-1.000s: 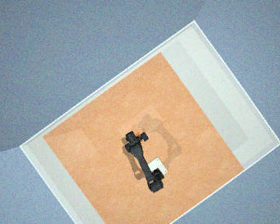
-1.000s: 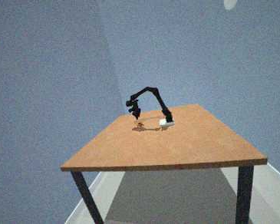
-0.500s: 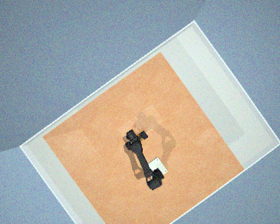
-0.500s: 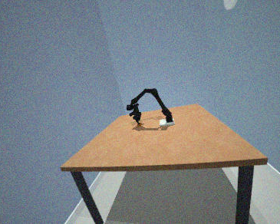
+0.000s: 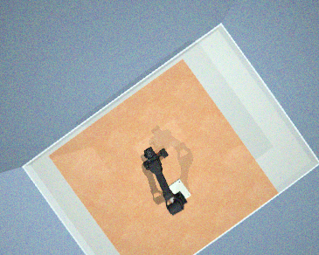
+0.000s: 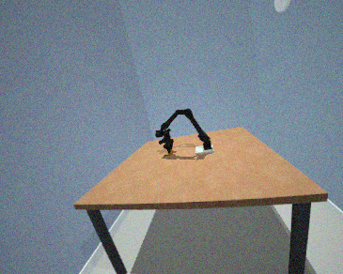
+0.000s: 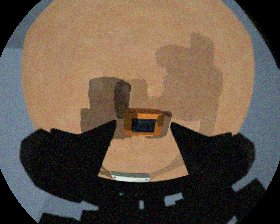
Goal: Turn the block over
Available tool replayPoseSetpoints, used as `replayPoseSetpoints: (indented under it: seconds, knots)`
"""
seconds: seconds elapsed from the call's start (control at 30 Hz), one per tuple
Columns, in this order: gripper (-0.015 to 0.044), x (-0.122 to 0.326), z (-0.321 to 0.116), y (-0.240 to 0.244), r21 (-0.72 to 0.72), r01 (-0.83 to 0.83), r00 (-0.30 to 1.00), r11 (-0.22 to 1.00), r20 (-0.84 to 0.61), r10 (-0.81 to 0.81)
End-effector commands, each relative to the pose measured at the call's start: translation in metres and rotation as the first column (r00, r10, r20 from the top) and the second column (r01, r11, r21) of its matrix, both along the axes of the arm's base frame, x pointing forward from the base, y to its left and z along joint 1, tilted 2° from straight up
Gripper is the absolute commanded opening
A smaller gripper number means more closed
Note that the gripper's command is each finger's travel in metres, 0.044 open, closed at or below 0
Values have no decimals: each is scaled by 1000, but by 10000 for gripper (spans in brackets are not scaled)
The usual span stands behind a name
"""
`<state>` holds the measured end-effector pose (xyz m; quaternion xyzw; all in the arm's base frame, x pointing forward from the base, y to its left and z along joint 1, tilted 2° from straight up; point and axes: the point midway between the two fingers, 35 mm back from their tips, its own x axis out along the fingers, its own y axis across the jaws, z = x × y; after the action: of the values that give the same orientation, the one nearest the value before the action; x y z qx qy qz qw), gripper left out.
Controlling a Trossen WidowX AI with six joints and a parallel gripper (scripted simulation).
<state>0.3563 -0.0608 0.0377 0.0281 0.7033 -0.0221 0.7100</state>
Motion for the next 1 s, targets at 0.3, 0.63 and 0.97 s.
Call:
replayPoseSetpoints:
  seconds: [0.3,0.63,0.97]
  knots:
    - [309,-1,-13,1,4,-2,1000,1000,-7,2]
    - [222,-1,-13,1,4,-2,1000,1000,-7,2]
    - [156,-1,-13,1,4,-2,1000,1000,-7,2]
